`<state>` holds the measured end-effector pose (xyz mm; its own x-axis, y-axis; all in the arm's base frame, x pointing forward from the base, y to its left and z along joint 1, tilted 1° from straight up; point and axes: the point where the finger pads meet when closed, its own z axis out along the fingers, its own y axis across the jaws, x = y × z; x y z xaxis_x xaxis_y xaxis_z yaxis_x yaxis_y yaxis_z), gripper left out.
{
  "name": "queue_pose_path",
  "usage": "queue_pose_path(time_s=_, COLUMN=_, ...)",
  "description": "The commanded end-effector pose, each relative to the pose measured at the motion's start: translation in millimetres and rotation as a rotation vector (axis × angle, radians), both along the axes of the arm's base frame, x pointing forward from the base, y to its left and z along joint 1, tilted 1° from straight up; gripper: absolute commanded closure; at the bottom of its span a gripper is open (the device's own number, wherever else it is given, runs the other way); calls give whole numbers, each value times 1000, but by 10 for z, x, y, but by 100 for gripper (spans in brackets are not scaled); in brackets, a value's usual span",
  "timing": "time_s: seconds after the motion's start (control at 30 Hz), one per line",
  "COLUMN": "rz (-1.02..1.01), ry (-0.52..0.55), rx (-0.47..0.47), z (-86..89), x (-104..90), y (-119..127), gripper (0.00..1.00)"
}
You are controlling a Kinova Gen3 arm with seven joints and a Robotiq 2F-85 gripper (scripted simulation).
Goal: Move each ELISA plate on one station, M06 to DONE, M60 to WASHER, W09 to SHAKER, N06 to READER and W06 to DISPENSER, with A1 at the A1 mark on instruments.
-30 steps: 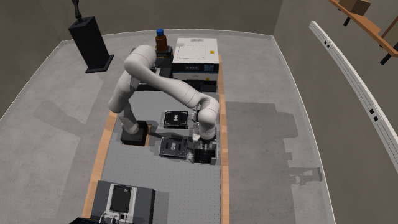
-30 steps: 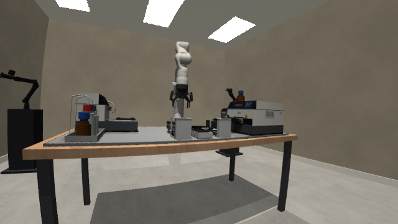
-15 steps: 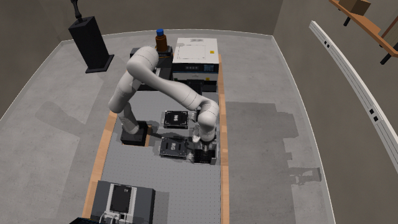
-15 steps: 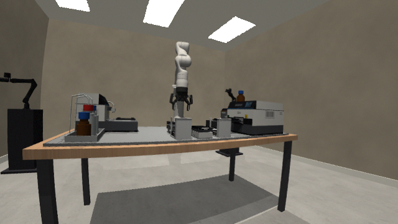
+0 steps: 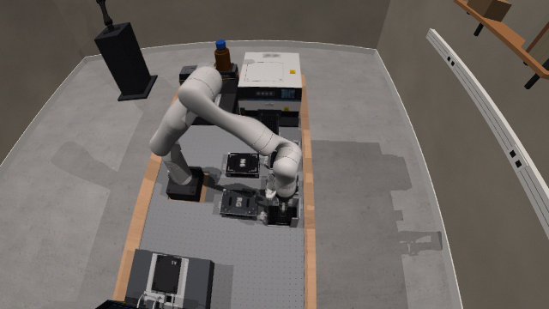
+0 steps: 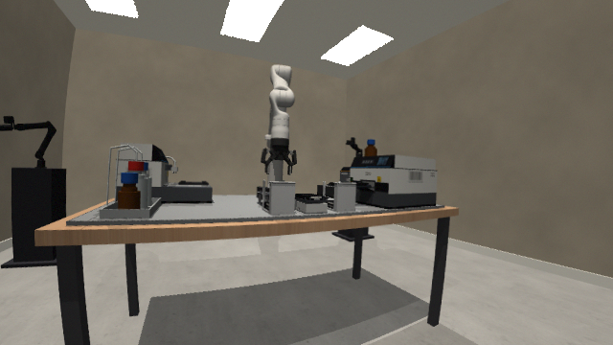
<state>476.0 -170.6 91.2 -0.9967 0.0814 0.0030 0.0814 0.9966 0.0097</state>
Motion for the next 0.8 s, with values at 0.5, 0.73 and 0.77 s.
queue_pose_path(time_s=0.5, rz=0, ry=-2, rx=-1, z=-218, x=5, y=0, gripper=0)
queue_pose_path(time_s=0.73, rz=0, ry=-2, rx=-1, z=-298, x=5, y=1, gripper=0)
queue_pose_path(time_s=0.77, rz=0, ry=-2, rx=-1, z=-298, x=5, y=1, gripper=0)
